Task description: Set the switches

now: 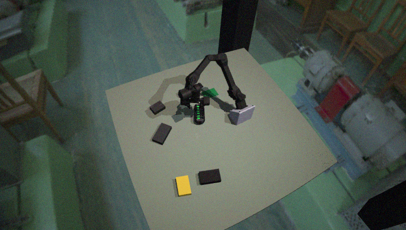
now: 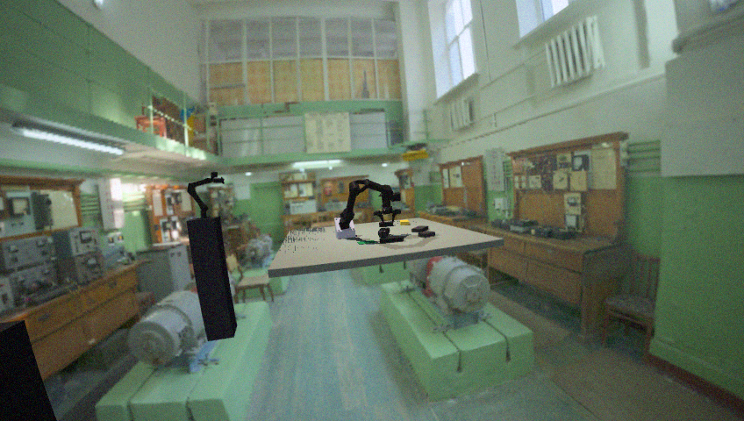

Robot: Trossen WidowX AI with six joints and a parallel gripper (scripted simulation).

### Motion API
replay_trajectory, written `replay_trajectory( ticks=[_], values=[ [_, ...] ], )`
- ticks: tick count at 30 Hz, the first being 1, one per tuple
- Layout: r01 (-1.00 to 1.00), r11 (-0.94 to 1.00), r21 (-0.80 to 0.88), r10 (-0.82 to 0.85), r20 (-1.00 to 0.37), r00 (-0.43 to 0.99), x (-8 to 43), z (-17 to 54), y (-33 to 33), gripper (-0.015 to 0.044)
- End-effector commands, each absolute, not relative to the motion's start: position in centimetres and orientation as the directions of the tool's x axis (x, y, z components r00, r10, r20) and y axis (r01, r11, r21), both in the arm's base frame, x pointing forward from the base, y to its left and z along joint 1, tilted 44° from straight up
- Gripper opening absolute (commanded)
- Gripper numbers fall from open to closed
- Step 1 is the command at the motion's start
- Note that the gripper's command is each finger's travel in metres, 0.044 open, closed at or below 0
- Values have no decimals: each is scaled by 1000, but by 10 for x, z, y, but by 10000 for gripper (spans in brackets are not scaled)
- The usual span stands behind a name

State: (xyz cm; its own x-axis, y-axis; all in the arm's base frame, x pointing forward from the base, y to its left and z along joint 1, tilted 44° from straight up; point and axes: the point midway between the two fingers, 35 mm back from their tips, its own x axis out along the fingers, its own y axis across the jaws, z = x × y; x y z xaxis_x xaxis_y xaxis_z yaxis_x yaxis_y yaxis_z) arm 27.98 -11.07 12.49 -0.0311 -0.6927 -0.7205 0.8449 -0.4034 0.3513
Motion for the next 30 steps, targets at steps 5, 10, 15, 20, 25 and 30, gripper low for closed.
replay_trajectory(
  ticks=[5, 10, 15, 20, 25, 30],
  values=[
    [855, -401, 328, -690, -723, -46, 289, 112, -131, 99],
    [855, -401, 328, -690, -723, -46, 289, 112, -131, 0],
    [855, -401, 328, -690, -723, -46, 289, 112, -131, 0],
    [855, -401, 328, -689, -723, -46, 290, 112, -131, 0],
    [852, -403, 333, -691, -721, -45, 289, 113, -131, 0],
    [853, -403, 330, -690, -723, -46, 290, 112, -130, 0]
  ],
)
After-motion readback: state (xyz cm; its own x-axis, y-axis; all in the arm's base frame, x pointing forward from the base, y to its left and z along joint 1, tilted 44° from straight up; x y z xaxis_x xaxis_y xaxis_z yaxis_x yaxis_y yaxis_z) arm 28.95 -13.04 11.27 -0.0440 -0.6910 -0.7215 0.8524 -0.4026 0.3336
